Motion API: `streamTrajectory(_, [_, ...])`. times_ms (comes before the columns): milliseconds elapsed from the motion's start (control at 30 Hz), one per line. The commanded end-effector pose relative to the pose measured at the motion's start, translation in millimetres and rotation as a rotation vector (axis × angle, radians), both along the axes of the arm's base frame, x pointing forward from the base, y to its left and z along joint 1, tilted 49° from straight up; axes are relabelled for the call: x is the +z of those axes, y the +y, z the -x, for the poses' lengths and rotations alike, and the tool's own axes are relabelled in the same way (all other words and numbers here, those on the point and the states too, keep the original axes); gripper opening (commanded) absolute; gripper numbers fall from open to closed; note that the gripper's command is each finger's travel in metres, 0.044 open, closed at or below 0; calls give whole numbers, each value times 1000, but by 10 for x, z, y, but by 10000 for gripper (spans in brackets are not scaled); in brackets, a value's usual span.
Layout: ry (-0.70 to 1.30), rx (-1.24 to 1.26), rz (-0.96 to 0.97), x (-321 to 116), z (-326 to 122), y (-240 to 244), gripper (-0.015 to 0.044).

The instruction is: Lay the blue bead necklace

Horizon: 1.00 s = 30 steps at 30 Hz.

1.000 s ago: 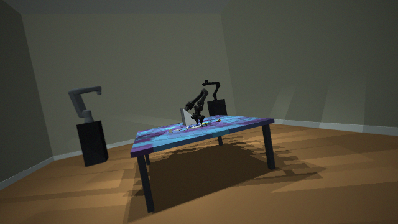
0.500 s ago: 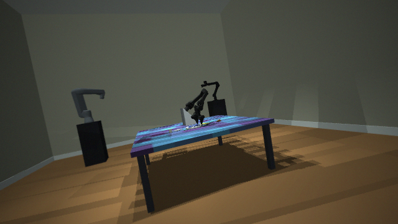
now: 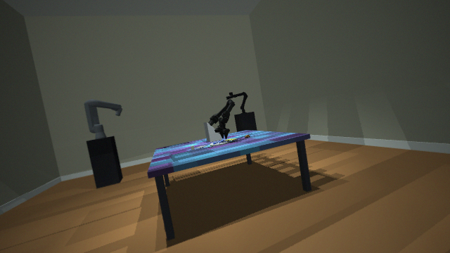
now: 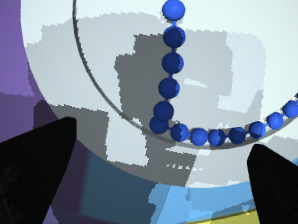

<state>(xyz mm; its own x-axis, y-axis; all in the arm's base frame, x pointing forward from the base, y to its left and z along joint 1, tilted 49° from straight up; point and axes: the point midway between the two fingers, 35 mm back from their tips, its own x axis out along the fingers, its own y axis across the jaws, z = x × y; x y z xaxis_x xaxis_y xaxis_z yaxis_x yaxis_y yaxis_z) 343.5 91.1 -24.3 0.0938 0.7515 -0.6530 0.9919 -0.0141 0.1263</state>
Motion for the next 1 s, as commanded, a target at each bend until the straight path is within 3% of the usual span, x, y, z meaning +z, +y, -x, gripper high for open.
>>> streamTrajectory(0, [27, -29, -8, 63, 0, -119, 204])
streamTrajectory(133, [27, -29, -8, 15, -8, -63, 120])
streamTrajectory(967, [26, -29, -8, -171, -37, 155, 120])
